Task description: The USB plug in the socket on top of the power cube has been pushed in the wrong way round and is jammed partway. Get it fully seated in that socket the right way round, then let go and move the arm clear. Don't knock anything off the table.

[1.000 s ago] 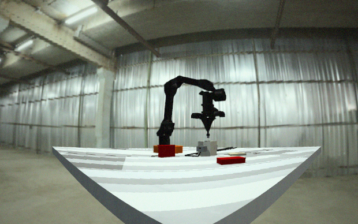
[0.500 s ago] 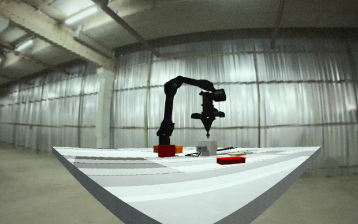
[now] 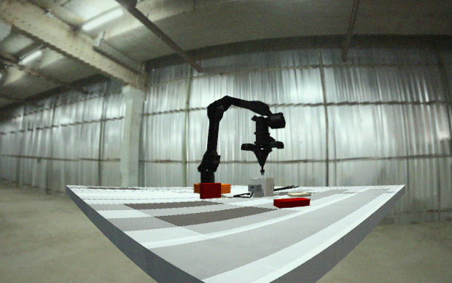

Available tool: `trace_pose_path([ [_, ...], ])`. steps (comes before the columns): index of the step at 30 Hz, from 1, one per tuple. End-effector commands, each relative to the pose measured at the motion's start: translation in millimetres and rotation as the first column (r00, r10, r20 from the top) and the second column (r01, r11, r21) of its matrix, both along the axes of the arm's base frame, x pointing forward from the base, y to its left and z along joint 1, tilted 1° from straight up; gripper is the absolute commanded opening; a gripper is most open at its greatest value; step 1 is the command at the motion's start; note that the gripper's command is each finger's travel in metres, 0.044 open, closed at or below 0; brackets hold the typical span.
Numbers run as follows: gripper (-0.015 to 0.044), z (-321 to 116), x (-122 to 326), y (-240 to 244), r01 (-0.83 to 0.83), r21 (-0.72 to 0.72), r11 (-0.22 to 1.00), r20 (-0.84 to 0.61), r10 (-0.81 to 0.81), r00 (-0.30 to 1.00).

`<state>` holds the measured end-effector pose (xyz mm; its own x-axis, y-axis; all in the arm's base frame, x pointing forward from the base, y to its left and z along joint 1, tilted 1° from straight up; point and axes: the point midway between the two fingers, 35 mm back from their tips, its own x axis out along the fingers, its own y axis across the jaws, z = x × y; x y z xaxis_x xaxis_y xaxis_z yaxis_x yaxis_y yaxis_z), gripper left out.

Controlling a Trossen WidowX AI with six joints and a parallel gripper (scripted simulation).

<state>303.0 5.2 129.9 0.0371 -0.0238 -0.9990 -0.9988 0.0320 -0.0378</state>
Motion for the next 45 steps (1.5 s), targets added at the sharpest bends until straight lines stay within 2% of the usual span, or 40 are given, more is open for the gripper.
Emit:
trace_pose_path([
  [1, 0.0, -0.8, 0.6, -1.1, -0.009, -0.007, 1.0, 0.002, 0.009, 1.0],
  [45, 0.0, -6.0, 0.7, -4.0, -0.033, -0.019, 0.999, 0.002, 0.033, 0.999],
])
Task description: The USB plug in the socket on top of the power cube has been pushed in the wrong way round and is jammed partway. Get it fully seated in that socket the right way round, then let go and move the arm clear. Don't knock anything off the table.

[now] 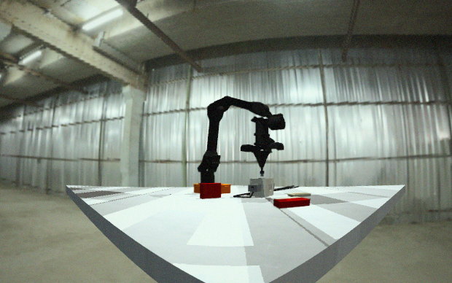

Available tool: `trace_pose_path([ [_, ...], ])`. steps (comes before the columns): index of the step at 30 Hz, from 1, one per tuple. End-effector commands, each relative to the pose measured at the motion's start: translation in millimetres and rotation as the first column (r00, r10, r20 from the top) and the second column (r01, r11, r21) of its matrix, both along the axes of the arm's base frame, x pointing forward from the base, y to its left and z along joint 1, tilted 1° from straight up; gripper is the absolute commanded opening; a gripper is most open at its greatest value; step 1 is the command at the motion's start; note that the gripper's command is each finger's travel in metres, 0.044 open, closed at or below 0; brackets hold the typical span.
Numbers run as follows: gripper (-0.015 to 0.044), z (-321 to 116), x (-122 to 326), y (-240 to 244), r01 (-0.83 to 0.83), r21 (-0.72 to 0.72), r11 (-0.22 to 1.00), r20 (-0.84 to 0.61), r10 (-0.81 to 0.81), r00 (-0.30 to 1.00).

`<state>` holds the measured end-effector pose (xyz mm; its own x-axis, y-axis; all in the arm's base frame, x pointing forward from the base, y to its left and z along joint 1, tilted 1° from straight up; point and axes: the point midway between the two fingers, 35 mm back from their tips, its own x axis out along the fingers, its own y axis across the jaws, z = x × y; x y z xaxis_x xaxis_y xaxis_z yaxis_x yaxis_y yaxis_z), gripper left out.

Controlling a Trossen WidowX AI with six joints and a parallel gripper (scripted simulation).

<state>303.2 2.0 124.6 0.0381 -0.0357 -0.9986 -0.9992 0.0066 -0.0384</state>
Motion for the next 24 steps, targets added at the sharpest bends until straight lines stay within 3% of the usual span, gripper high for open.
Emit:
trace_pose_path([
  [1, 0.0, -0.8, 0.6, -0.9, -0.008, -0.006, 1.0, 0.002, 0.008, 1.0],
  [24, 0.0, -3.5, 0.7, -1.0, -0.008, -0.006, 1.0, 0.002, 0.008, 1.0],
])
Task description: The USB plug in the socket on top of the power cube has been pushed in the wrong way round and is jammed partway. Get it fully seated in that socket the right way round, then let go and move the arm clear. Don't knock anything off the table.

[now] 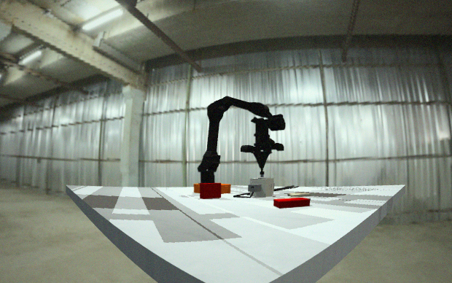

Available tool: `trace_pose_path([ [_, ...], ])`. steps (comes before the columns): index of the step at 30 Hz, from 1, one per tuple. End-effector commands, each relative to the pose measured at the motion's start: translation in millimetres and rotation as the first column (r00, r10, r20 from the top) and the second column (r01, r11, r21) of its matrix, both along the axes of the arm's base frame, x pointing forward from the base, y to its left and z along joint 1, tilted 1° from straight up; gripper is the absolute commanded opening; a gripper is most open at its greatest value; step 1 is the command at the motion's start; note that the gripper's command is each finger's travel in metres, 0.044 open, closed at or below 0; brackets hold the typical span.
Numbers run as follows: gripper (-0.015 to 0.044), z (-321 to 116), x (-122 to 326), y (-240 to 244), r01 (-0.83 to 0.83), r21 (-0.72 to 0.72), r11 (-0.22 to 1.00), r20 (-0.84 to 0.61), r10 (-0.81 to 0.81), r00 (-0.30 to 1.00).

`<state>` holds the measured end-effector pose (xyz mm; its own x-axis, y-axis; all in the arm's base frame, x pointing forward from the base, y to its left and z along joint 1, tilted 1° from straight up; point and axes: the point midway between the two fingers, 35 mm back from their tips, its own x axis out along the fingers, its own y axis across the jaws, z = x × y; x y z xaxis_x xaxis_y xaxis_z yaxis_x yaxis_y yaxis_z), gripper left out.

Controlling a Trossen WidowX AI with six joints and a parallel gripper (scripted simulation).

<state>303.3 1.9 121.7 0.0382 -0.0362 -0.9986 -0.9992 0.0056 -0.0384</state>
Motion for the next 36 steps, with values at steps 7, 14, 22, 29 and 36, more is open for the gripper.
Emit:
trace_pose_path([
  [7, 0.0, -1.5, 0.6, -0.8, -0.007, -0.005, 1.0, 0.002, 0.007, 1.0],
  [14, 0.0, -2.3, 0.6, -0.8, -0.007, -0.005, 1.0, 0.002, 0.007, 1.0],
  [22, 0.0, -3.3, 0.7, -0.8, -0.007, -0.005, 1.0, 0.002, 0.007, 1.0],
  [29, 0.0, -4.1, 0.7, -0.9, -0.007, -0.005, 1.0, 0.002, 0.007, 1.0],
  [36, 0.0, -5.0, 0.7, -0.9, -0.007, -0.005, 1.0, 0.002, 0.007, 1.0],
])
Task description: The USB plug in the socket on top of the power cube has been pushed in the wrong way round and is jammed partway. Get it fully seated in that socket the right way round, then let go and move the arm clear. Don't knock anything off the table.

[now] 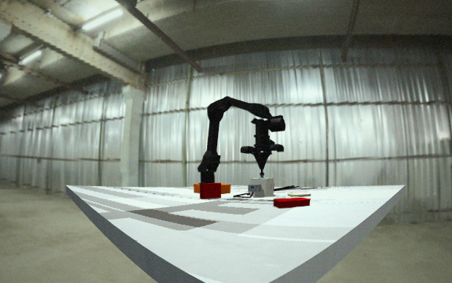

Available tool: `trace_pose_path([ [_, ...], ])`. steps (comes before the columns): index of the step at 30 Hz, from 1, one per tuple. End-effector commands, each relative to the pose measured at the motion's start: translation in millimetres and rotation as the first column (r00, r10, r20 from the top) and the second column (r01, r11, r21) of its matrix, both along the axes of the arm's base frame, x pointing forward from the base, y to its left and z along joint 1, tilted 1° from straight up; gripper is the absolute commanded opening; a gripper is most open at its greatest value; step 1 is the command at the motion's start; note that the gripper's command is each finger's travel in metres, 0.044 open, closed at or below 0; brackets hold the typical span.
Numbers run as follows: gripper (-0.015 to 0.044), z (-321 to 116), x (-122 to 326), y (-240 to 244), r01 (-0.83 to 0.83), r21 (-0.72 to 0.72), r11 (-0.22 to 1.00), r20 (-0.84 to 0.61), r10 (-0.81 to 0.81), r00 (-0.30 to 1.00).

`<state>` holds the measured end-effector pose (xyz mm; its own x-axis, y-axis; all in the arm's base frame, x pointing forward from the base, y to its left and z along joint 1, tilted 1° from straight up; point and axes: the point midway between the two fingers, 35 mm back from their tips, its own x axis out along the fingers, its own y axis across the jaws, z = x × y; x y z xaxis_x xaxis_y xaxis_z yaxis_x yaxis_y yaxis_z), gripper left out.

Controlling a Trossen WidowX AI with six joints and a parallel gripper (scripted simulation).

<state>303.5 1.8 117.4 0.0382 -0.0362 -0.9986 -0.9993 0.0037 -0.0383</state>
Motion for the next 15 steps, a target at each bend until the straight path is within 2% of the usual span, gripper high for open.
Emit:
trace_pose_path([
  [1, 0.0, -0.8, 0.5, -0.8, -0.005, -0.005, 1.0, 0.002, 0.005, 1.0],
  [15, 0.0, -2.5, 0.6, -0.8, -0.005, -0.005, 1.0, 0.002, 0.005, 1.0],
])
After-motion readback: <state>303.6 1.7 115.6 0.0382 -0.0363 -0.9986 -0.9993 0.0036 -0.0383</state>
